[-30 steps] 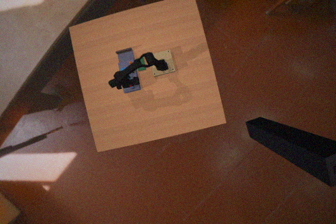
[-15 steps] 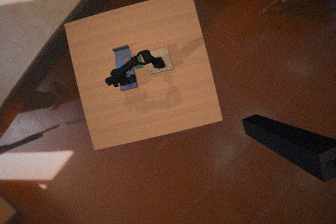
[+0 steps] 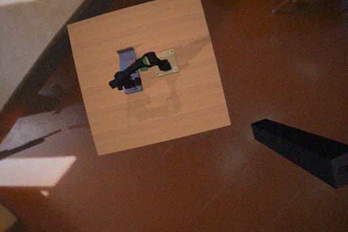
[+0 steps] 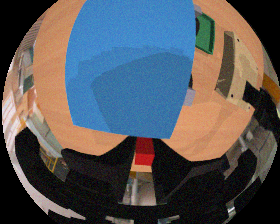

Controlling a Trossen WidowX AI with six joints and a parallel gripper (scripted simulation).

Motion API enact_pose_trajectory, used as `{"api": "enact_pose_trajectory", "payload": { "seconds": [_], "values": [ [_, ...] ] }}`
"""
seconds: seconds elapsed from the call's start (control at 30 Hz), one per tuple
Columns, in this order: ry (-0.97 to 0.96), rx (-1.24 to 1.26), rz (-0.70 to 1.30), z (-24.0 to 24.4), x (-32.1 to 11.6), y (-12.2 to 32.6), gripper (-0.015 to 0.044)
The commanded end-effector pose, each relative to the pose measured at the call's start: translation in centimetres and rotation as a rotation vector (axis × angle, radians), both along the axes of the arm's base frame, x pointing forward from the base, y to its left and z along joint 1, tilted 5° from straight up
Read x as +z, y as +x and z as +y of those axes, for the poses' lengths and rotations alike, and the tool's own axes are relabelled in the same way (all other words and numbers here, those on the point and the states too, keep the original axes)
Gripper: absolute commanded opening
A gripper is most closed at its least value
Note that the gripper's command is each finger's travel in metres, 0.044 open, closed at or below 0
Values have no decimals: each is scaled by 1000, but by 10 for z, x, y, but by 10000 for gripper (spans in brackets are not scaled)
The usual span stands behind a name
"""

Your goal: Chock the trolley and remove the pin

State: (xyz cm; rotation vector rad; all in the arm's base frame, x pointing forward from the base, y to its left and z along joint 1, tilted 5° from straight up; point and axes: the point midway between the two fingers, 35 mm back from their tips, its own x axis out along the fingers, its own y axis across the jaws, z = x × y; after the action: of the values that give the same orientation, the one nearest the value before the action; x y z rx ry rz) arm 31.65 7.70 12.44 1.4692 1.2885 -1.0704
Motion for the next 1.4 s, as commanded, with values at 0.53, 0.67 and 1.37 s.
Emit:
{"api": "enact_pose_trajectory", "payload": {
  "seconds": [0.53, 0.67, 1.37],
  "values": [
    [2, -3, -8, -1, 10, -1, 0],
    [2, -3, -8, -1, 11, -1, 0],
    [2, -3, -8, -2, 17, -2, 0]
  ]
}}
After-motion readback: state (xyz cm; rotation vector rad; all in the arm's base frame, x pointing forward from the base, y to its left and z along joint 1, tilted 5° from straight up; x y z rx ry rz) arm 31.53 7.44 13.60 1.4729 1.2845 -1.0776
